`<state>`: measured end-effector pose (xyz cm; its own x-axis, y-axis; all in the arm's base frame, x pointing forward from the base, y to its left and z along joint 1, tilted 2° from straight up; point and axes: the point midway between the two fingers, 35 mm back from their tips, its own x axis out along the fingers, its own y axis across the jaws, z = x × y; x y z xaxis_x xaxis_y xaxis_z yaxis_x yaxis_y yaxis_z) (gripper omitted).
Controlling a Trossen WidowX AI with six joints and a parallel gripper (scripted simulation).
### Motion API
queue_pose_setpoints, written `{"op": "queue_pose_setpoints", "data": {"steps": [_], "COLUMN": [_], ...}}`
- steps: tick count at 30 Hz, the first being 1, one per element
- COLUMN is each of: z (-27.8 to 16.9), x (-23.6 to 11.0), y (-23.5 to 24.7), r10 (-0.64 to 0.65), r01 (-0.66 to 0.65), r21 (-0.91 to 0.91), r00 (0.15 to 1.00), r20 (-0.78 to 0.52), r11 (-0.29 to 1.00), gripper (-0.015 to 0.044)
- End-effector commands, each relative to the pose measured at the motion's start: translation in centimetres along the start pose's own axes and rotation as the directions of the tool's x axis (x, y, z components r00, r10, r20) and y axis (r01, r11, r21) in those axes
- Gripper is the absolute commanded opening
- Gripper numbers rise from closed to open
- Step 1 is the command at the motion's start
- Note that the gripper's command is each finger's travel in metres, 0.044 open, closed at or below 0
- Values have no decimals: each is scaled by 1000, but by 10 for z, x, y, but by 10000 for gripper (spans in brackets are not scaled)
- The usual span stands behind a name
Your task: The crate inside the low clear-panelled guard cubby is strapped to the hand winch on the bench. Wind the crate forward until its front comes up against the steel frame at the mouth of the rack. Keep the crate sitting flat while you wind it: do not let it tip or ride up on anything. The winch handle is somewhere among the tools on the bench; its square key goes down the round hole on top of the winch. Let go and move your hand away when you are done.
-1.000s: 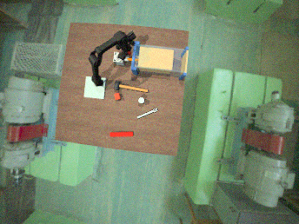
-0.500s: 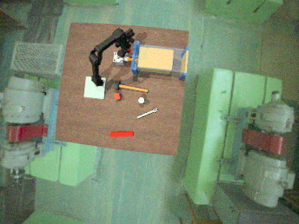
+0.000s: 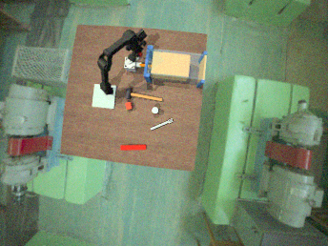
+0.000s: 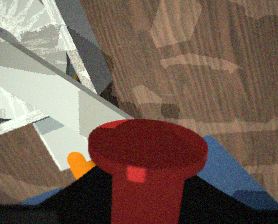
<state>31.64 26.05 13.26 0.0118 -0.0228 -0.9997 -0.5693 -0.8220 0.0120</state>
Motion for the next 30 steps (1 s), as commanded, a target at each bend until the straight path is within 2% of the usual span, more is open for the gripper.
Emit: {"op": "queue_pose_setpoints", "data": {"steps": [1,30], "z": [21,54], "x": [-1,-2], "y": [-8,-13], "r10": [-15,-15], "r01": [15,16], "r21": [-27,-27], "r00": [999,999], "r20": [30,33], "r11": [1000,1000], "gripper": [0,0]}}
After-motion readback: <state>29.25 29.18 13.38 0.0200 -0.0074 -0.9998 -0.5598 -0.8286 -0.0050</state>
